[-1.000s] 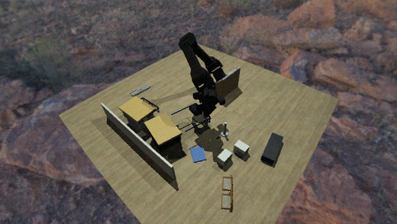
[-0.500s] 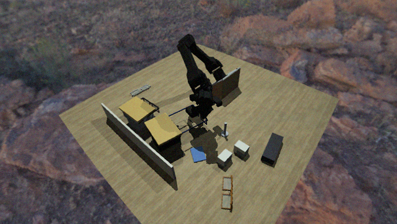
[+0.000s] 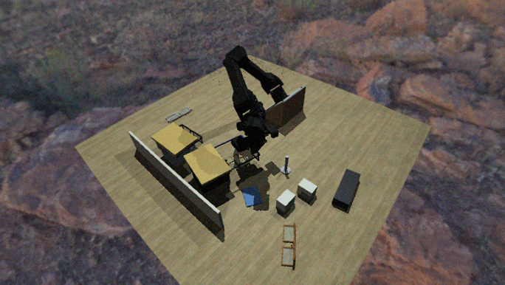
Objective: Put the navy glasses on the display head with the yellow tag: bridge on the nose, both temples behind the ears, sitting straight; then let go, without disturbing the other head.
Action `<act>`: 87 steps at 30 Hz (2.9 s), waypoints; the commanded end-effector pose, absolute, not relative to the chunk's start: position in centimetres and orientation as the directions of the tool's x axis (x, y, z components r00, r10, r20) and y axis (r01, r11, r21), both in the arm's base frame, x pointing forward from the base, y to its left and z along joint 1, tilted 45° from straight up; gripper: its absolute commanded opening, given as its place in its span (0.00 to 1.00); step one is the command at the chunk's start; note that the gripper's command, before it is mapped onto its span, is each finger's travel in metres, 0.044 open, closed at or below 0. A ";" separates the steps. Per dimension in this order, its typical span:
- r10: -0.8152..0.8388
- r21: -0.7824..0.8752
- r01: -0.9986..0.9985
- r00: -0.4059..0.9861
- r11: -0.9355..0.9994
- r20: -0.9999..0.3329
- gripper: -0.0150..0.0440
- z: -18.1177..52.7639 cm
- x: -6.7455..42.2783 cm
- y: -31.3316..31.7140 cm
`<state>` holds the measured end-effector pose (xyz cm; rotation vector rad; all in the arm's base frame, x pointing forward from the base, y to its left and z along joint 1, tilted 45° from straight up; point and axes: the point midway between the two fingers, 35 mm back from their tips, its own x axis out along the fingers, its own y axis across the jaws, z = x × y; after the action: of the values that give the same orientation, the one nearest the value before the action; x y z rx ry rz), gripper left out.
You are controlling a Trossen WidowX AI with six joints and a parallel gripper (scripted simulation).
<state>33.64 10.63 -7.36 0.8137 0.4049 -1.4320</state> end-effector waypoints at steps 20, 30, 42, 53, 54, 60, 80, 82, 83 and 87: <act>-0.712 0.249 0.967 0.135 -0.057 -0.689 0.25 -6.8 37.0 10.0; -0.712 0.249 0.967 0.136 -0.057 -0.689 0.25 -6.5 38.4 9.9; -0.712 0.250 0.967 0.136 -0.057 -0.689 0.25 -6.1 40.1 9.6; -0.712 0.251 0.966 0.137 -0.057 -0.688 0.25 -5.8 41.7 9.4; -0.712 0.251 0.966 0.137 -0.057 -0.688 0.25 -5.8 41.8 9.4; -0.713 0.252 0.966 0.137 -0.057 -0.688 0.25 -5.6 42.7 9.3; -0.713 0.252 0.966 0.137 -0.057 -0.688 0.25 -5.6 43.5 9.1; -0.713 0.252 0.966 0.137 -0.057 -0.688 0.25 -5.6 43.5 9.0; -0.713 0.252 0.966 0.137 -0.057 -0.688 0.25 -5.6 43.5 9.0; -0.713 0.252 0.966 0.137 -0.057 -0.688 0.25 -5.6 43.5 9.0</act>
<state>43.47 9.11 -5.57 0.8166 0.3991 -1.4318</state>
